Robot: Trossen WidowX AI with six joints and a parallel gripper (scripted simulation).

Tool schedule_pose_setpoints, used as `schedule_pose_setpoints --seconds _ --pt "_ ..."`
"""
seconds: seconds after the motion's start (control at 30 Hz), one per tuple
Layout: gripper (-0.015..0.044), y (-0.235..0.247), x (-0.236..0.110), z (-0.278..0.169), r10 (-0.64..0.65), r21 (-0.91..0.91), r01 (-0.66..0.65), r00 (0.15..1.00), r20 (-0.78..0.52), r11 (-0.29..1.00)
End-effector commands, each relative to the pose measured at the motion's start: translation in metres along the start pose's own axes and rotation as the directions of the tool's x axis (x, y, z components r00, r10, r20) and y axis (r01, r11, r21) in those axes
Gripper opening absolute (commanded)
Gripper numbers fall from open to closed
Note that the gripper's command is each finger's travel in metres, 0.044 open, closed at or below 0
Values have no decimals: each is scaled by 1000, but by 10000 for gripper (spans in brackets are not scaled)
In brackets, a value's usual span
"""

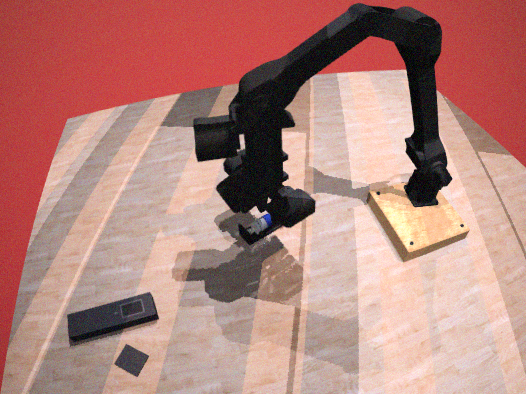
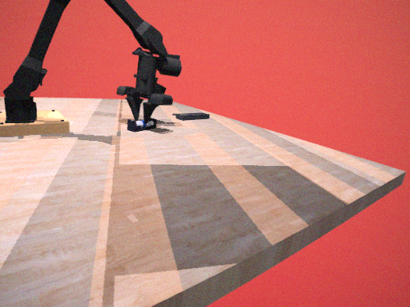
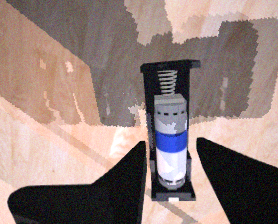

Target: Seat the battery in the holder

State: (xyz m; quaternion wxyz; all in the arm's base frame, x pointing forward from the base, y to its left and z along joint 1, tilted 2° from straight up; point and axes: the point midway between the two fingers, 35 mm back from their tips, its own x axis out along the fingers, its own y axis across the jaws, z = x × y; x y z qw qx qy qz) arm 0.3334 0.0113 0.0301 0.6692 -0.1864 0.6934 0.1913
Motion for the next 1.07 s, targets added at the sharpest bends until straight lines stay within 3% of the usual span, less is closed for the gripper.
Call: schedule_pose_setpoints --seconds 0.0,0.27,1.03 --pt "229 0 -6 0 0 0 0 1000 0 1000" --pt "439 2 -72 -2 -1 1 1 1000 3 1000" --pt "440 3 -74 -3 -1 1 1 1000 3 1000"
